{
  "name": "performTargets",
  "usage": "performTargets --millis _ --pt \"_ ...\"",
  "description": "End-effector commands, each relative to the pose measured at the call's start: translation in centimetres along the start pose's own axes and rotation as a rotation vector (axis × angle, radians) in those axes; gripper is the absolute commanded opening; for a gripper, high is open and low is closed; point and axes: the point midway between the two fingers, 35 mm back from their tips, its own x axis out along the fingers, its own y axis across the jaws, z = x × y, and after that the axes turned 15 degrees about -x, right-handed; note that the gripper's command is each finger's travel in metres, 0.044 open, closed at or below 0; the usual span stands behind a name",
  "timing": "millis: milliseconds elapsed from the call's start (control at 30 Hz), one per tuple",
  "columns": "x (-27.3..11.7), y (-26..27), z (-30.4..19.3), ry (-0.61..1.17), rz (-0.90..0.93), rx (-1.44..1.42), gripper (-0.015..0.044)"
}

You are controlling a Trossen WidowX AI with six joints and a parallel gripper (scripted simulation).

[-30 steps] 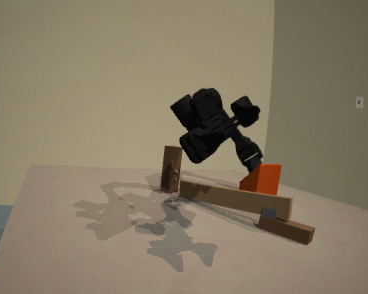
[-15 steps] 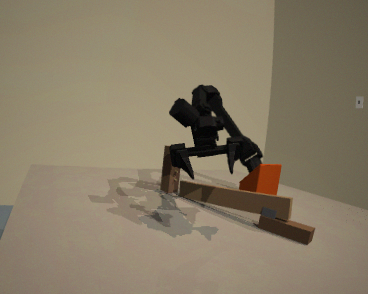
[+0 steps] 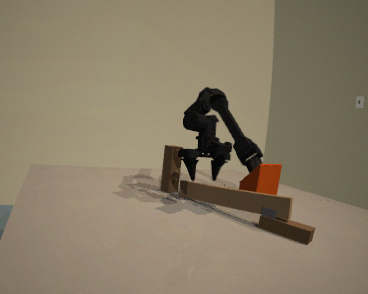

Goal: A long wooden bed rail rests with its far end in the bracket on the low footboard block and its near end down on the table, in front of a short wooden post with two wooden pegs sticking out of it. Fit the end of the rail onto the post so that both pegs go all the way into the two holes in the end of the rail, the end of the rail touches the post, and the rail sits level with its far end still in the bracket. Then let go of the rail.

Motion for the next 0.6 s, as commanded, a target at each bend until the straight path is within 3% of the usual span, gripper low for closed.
performTargets --millis 0,567 --pt "-0.4 2.9 -2.4 0.103 0.071 -0.138 0.044" --pt "1.1 2.8 -2.6 0.101 0.07 -0.138 0.044"
